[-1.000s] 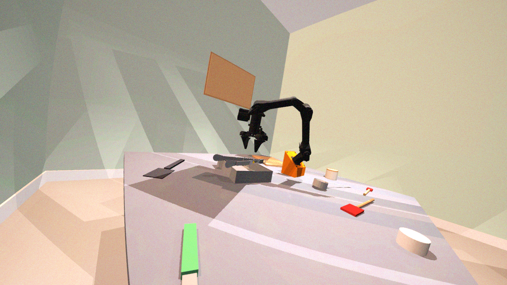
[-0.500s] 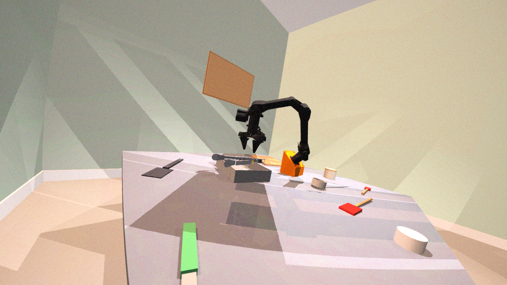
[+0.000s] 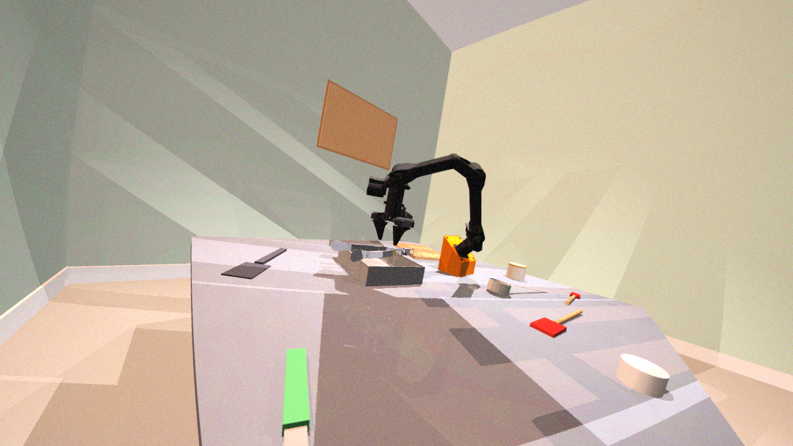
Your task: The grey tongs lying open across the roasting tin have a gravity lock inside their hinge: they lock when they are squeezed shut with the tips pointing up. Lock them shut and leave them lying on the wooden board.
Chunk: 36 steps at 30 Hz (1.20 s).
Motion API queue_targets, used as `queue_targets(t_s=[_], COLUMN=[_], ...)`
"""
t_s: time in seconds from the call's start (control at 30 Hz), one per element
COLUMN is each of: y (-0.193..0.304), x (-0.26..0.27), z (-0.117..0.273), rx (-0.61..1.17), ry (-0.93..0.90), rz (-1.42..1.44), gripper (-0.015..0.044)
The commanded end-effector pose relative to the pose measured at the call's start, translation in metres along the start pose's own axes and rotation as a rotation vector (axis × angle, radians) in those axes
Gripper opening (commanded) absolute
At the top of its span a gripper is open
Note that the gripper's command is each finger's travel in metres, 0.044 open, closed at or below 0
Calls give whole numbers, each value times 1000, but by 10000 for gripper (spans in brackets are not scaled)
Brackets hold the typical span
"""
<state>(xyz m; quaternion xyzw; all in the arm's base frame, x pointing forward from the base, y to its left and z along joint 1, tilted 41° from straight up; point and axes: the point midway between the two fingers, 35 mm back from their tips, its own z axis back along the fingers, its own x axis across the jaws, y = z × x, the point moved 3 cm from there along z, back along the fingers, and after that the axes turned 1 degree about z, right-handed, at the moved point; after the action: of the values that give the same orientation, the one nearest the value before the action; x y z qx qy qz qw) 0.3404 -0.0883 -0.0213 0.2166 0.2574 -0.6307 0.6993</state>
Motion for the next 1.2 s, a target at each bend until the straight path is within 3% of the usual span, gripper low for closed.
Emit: queue_targets(t_s=[0.0, 1.17], y=[-2, -5], x=[-1, -5], z=[-11, -69], rx=[-7, -7], ry=[8, 13], rz=[-8, -7], gripper=[440, 440])
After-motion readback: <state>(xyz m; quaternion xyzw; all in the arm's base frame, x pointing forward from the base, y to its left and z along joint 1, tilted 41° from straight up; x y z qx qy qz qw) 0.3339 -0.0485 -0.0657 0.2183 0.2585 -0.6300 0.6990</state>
